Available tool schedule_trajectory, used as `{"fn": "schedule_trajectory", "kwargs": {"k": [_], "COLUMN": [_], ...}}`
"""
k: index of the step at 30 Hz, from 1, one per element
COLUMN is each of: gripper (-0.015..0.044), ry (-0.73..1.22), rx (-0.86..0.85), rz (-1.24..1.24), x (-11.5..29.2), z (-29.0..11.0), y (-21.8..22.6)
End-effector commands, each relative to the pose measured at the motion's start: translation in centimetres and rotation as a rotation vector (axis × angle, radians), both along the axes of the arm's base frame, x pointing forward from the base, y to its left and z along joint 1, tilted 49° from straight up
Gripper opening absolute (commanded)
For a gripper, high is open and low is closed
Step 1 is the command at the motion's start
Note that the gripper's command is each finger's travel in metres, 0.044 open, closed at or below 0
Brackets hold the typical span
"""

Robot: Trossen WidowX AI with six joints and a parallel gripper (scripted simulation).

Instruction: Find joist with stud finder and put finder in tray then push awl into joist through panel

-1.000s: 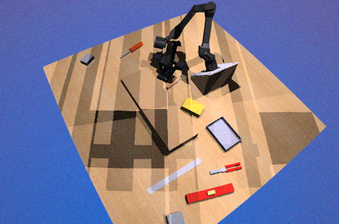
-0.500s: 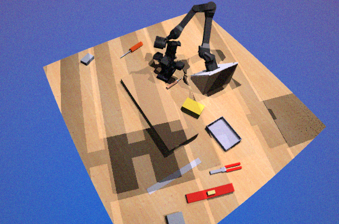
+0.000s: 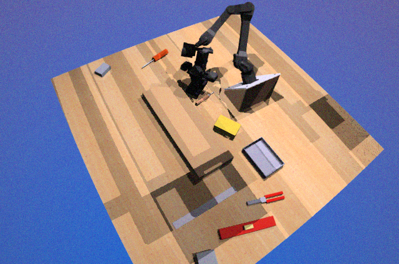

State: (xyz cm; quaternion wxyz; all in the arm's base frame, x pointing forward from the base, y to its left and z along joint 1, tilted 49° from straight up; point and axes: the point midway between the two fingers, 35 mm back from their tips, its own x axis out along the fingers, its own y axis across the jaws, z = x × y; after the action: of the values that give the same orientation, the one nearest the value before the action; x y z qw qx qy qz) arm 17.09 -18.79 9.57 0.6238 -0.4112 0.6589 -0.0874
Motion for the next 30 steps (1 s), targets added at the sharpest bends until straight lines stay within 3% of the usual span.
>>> {"fn": "schedule_trajectory", "kwargs": {"k": [1,21,30], "gripper": [0.0,0.0,0.0], "ry": [-0.014,-0.012,-0.055], "rx": [0.0,-0.007,-0.018], "rz": [0.001,0.004,-0.037], "x": [0.7,1.3,3.1], "z": [1.1,6.3,7.3], "y": [0.9,6.7,6.5]}}
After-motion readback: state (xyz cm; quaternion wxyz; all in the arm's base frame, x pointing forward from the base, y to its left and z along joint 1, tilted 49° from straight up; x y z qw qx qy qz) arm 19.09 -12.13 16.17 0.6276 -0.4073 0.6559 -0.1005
